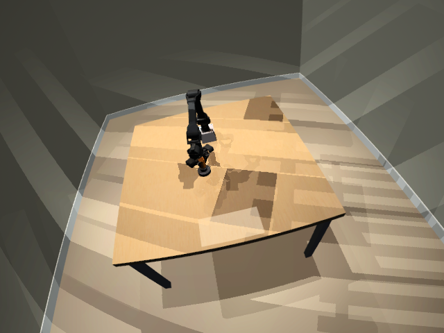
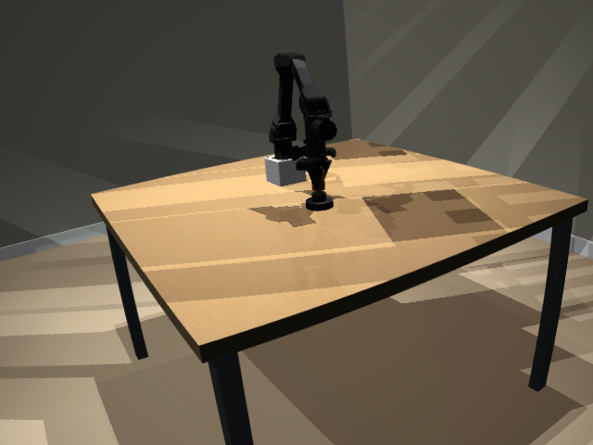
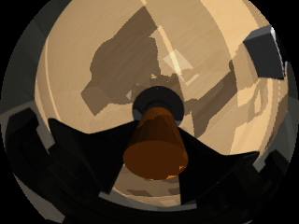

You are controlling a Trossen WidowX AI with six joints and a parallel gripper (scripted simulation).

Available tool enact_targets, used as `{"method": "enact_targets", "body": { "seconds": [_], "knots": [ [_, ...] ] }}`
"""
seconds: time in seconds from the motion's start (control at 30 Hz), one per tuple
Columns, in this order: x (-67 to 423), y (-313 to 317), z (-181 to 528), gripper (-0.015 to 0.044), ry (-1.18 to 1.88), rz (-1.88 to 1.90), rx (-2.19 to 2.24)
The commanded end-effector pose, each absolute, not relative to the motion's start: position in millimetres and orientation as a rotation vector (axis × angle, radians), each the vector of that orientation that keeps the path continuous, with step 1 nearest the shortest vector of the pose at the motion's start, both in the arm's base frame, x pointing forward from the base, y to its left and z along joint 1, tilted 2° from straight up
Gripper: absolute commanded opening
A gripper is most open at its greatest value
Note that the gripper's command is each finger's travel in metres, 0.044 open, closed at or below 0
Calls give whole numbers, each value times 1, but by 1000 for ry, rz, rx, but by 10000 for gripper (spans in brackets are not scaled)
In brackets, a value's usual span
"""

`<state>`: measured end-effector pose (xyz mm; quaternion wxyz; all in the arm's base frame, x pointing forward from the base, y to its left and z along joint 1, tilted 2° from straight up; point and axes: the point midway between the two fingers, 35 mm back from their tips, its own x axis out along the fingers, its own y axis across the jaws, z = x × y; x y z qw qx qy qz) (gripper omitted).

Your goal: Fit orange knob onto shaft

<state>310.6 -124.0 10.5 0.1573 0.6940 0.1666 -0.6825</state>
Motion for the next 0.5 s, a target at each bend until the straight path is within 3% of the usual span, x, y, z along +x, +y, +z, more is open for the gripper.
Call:
{"method": "enact_targets", "body": {
  "seconds": [0.0,0.47],
  "knots": [
    [310,-124,7,0,474,-1955,1983],
    [310,-124,0,0,477,-1952,1985]
  ]
}}
